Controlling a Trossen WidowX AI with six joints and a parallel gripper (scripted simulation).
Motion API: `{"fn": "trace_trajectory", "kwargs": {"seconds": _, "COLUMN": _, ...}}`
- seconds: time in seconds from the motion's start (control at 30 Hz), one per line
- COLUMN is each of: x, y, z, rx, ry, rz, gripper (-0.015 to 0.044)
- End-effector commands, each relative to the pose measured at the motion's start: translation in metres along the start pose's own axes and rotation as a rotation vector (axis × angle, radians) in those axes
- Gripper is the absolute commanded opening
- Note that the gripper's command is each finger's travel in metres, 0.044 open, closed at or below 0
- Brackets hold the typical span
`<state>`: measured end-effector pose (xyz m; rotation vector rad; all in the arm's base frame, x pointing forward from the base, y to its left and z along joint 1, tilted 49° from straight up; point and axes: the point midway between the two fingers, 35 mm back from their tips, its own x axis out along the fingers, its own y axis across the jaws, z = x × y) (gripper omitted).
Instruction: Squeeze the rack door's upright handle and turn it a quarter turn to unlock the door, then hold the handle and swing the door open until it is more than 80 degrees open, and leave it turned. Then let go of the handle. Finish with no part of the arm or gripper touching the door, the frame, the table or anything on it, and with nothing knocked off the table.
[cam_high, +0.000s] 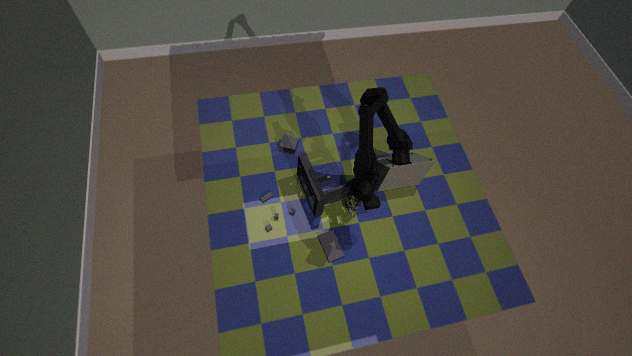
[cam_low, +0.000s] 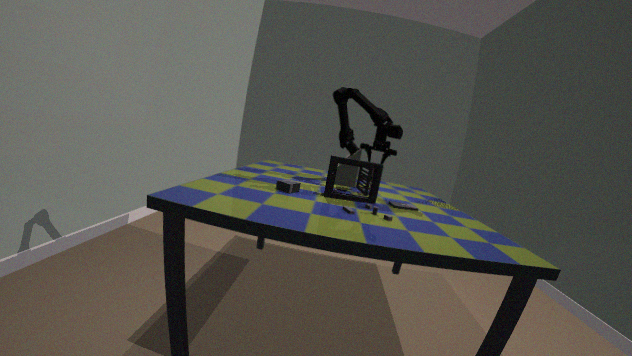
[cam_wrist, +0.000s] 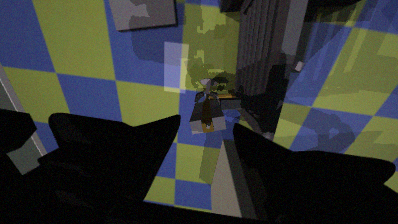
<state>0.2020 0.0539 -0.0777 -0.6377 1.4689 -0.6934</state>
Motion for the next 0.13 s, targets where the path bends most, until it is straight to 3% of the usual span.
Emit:
{"fn": "trace_trajectory", "kwargs": {"seconds": 0.0, "x": -0.0139, "y": 0.0004, "z": 0.0023, "rx": 0.014, "ry": -0.007, "rz": 0.014, "gripper": 0.0282}}
{"fn": "trace_trajectory", "kwargs": {"seconds": 0.1, "x": -0.0204, "y": 0.0000, "z": 0.0018, "rx": 0.013, "ry": -0.007, "rz": 0.014, "gripper": 0.0282}}
